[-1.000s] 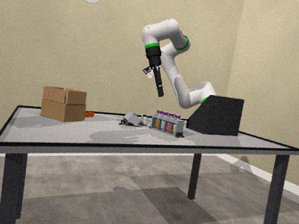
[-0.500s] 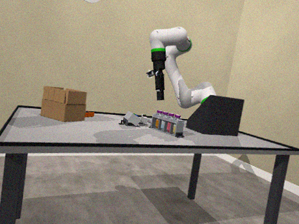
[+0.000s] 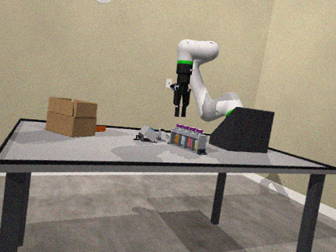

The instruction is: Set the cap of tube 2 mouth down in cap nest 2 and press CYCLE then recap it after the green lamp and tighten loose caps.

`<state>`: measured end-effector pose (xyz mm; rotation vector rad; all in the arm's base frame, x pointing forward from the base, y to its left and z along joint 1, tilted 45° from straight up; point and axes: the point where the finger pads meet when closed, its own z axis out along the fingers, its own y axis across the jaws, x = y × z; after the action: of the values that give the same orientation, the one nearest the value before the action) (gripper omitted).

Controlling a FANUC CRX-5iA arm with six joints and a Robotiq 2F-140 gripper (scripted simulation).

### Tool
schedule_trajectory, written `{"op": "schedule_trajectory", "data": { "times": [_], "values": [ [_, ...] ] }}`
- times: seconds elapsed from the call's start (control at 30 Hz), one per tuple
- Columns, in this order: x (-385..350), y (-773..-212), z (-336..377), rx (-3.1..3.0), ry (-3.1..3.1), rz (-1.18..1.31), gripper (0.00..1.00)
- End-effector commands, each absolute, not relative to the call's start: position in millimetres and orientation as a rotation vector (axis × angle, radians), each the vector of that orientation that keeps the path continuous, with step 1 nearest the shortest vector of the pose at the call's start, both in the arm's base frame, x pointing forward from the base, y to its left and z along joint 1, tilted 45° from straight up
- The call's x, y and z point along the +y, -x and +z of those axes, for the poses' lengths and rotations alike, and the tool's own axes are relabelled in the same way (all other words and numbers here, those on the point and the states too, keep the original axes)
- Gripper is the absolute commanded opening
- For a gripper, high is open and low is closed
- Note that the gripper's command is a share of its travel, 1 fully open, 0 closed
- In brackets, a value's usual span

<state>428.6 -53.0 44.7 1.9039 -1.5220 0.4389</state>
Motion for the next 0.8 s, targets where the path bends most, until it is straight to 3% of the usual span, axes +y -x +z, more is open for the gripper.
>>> {"op": "schedule_trajectory", "data": {
  "times": [0.0,0.4,0.77],
  "values": [
    [-60.1,-423.5,46.6,-1.574,-1.857,0.516,0.41],
    [-60.1,-423.5,46.6,-1.606,-1.828,0.552,0.41],
    [-14.4,-431.6,0.7,-2.092,-1.395,0.774,0.41]
  ]
}}
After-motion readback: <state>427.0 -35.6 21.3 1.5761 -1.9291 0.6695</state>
